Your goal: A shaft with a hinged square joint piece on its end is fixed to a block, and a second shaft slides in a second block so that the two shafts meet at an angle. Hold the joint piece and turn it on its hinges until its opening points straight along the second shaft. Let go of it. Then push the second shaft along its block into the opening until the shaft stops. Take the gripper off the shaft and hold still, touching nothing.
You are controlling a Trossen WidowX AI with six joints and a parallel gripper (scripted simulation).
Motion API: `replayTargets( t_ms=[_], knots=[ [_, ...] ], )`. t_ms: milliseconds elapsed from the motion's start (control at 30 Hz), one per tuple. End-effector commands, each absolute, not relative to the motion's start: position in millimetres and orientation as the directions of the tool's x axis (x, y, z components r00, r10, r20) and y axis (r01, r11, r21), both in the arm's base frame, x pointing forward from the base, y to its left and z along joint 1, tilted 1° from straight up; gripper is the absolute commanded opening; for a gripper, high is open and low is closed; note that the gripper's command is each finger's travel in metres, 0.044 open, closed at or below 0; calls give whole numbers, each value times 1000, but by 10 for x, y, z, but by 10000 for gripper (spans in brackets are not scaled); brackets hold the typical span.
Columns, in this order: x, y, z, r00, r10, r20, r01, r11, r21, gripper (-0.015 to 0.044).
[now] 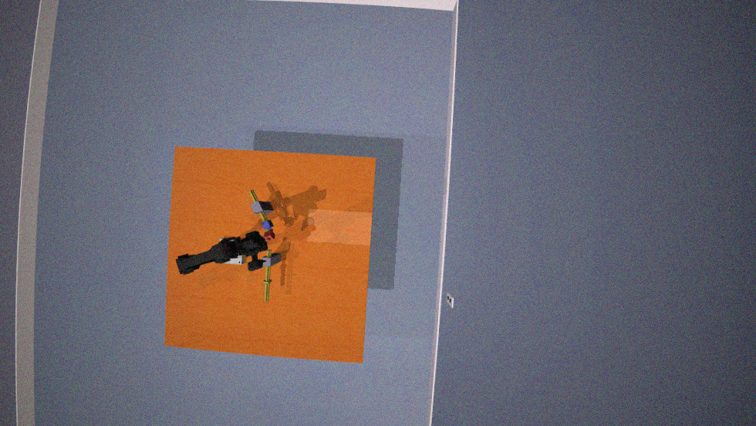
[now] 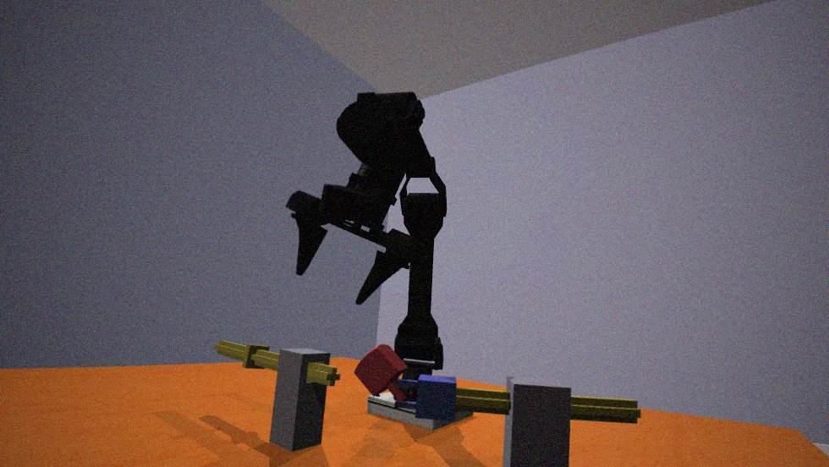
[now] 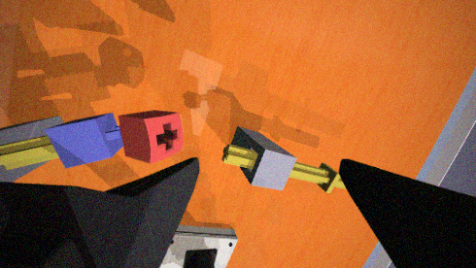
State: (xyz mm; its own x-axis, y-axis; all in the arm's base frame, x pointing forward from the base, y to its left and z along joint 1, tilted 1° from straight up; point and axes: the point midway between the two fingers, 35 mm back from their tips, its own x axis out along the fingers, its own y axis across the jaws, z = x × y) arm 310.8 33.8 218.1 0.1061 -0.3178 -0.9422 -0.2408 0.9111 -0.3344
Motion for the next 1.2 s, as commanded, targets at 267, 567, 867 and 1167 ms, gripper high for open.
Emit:
replayTargets(
  t_ms=[267, 567, 867, 1167],
  knots=[
    [3109, 325, 2154, 91, -291, -952, -539, 790, -293, 440],
    [3112, 320, 2137, 82, -272, -959, -735, 633, -243, 440],
    [3115, 315, 2120, 74, -252, -965, -883, 434, -181, 440],
    [3118, 311, 2104, 66, -231, -971, -972, 204, -115, 440]
  ],
)
